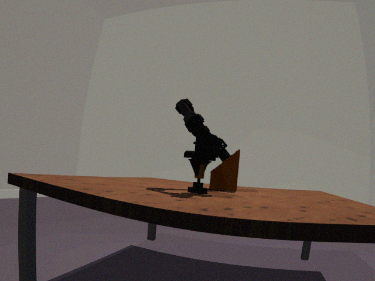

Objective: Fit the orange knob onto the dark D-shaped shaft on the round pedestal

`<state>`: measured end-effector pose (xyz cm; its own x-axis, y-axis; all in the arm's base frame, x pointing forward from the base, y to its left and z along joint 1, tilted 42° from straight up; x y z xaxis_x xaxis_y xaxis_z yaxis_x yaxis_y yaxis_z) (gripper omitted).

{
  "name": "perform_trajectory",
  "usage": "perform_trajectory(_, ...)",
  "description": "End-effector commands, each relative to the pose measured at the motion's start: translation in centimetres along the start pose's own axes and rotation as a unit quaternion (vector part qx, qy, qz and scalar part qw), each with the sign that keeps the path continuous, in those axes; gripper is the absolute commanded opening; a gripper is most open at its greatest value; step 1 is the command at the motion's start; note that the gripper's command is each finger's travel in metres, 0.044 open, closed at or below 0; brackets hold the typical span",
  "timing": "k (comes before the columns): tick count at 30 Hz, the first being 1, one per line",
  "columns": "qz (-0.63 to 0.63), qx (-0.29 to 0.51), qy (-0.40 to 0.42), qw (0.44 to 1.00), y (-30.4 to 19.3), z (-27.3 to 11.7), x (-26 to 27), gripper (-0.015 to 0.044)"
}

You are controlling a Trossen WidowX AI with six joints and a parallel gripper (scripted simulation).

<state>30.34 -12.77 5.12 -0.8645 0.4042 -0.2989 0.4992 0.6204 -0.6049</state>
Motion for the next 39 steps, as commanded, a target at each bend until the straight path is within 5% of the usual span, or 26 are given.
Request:
perform_trajectory(1, -0.007, 0.0, -0.002, 1.0, 0.03, 0.12, -0.04, 0.0)
perform_trajectory(39, -0.111, 0.0, -0.002, 0.994, 0.04, -0.21, -0.6, 0.0)
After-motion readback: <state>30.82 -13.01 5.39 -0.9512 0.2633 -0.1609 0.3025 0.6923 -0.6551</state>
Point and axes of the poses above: the point midway between the two fingers, 35 mm back from their tips, its own z axis out along the fingers, its own x axis across the jaws, y = z × x, the point moved 3 cm from there along -z, back along the fingers, and after that the axes turned 5 degrees about z, right-handed, at the moved point
